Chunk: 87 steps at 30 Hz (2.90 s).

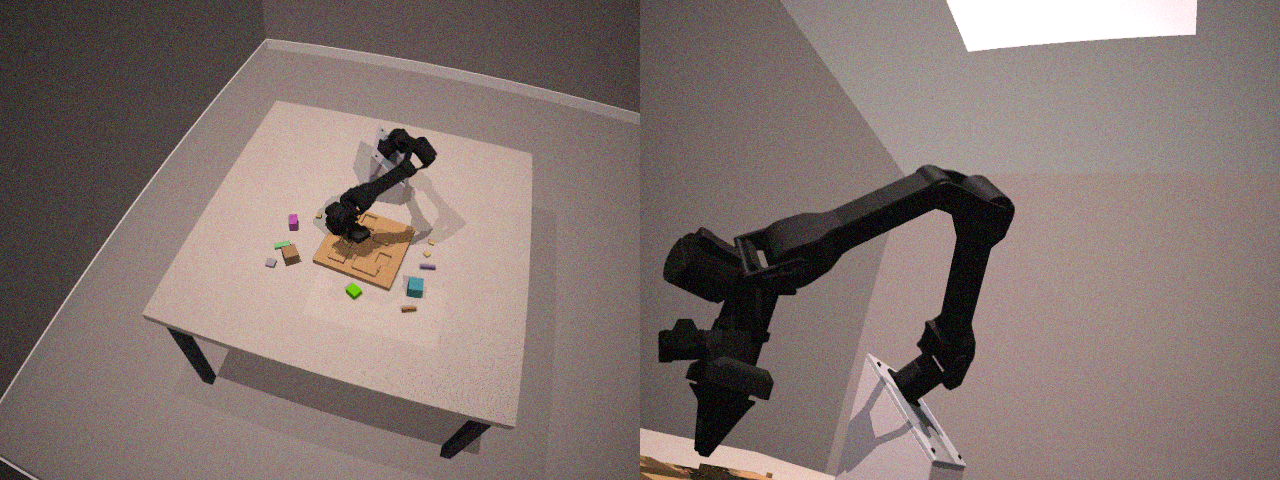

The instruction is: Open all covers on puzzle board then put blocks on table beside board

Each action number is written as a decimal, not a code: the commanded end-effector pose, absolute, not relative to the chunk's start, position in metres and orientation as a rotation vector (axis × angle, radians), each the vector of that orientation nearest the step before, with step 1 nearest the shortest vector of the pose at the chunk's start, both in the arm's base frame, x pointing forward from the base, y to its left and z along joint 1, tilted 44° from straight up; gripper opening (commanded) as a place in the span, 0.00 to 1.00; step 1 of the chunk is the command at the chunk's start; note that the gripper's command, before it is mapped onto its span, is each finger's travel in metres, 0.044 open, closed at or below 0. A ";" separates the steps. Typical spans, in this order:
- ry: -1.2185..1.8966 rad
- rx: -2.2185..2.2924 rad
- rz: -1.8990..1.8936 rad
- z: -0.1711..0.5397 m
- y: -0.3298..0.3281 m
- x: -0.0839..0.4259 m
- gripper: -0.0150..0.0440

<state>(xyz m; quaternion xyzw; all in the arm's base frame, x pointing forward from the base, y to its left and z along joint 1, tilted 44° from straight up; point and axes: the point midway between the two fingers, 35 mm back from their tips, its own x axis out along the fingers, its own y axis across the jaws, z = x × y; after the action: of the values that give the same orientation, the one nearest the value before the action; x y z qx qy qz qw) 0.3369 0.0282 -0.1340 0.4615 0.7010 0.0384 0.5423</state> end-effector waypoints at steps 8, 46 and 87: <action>1.664 1.108 0.089 -0.136 0.030 0.336 0.50; 1.665 1.109 0.090 -0.151 0.046 0.336 0.50; 1.664 1.101 0.089 -0.152 0.046 0.336 0.39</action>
<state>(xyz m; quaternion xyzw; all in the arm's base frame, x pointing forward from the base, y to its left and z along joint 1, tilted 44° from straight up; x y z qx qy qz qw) 0.3352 0.0501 -0.1555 0.4646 0.7016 0.0367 0.5391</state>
